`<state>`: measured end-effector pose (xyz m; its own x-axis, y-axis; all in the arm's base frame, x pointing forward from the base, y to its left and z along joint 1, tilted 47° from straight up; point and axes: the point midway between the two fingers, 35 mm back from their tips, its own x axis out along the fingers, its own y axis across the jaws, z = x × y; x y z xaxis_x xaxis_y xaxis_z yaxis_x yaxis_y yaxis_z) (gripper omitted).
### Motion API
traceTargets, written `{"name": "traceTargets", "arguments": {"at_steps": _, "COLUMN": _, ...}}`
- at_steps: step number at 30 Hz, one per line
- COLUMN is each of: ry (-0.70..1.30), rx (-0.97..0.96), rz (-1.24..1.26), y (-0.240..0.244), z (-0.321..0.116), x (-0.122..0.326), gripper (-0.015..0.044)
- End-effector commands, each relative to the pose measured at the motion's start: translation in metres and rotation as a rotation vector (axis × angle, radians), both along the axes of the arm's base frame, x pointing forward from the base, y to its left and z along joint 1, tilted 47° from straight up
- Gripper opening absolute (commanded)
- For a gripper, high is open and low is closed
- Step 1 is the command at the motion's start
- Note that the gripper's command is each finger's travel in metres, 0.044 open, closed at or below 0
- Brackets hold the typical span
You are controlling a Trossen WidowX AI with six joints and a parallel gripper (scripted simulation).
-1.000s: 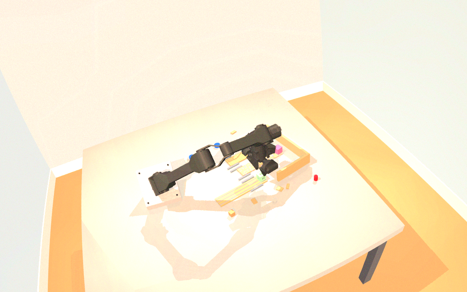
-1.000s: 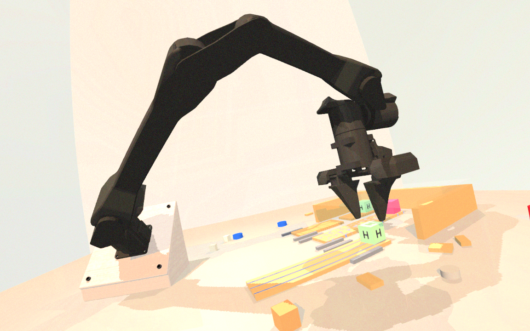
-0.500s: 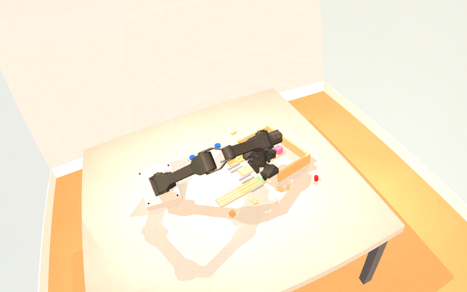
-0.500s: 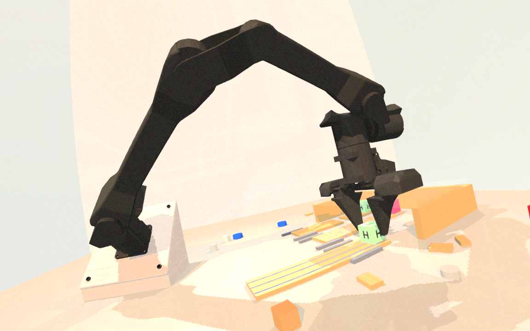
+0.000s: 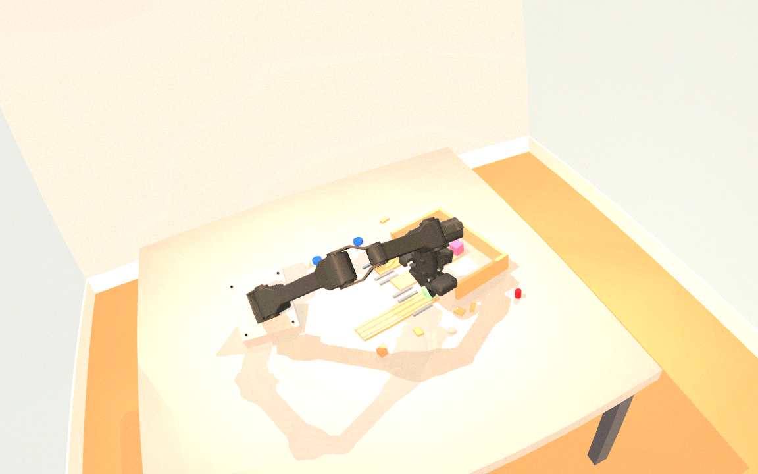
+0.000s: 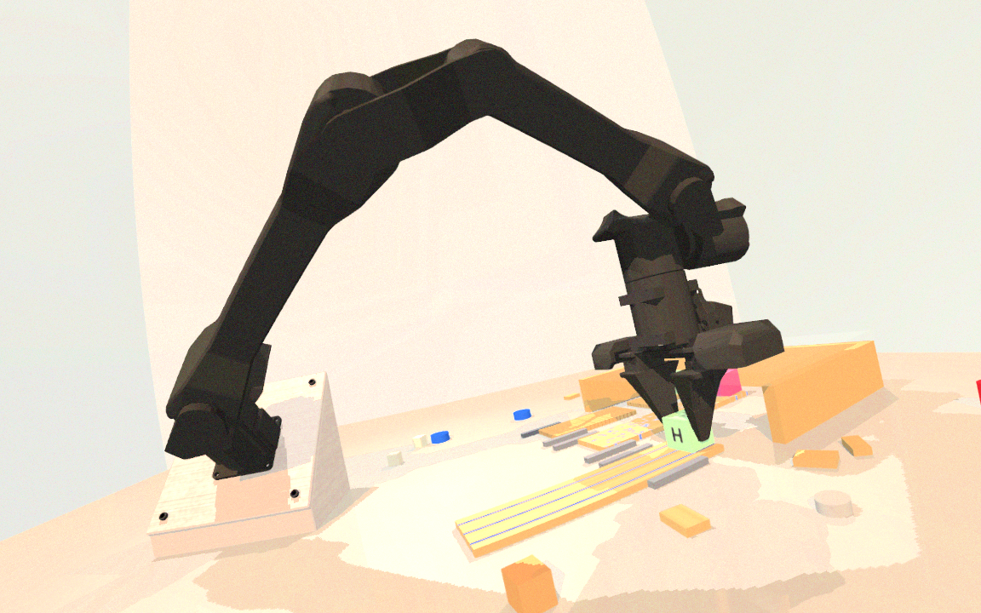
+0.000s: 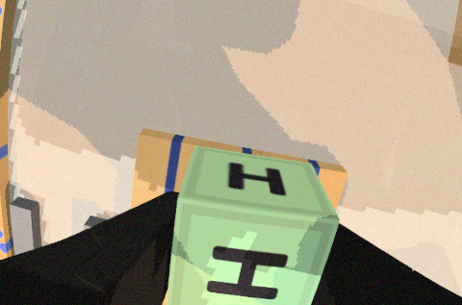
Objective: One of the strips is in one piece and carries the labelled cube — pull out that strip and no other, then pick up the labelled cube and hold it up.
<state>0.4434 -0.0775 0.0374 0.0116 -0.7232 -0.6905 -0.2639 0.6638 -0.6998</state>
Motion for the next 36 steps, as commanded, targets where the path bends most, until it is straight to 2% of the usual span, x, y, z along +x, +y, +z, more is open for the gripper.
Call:
{"name": "traceTargets", "arguments": {"at_steps": 1, "ry": 0.000, "rx": 0.000, "rz": -0.001, "y": 0.000, "z": 0.000, "x": 0.000, "gripper": 0.0072}}
{"name": "traceTargets", "arguments": {"at_steps": 4, "ry": 0.000, "rx": 0.000, "rz": -0.001, "y": 0.002, "z": 0.001, "x": -0.002, "gripper": 0.0000}}
{"name": "traceTargets", "arguments": {"at_steps": 19, "ry": 0.007, "rx": -0.001, "rz": 0.004, "y": 0.037, "z": 0.019, "x": -0.057, "gripper": 0.0000}}
{"name": "traceTargets", "arguments": {"at_steps": 25, "ry": 0.007, "rx": -0.001, "rz": 0.004, "y": 0.039, "z": 0.019, "x": -0.062, "gripper": 0.0000}}
{"name": "traceTargets", "arguments": {"at_steps": 36, "ry": 0.009, "rx": 0.000, "rz": 0.004, "y": 0.045, "z": 0.014, "x": -0.099, "gripper": 0.0000}}
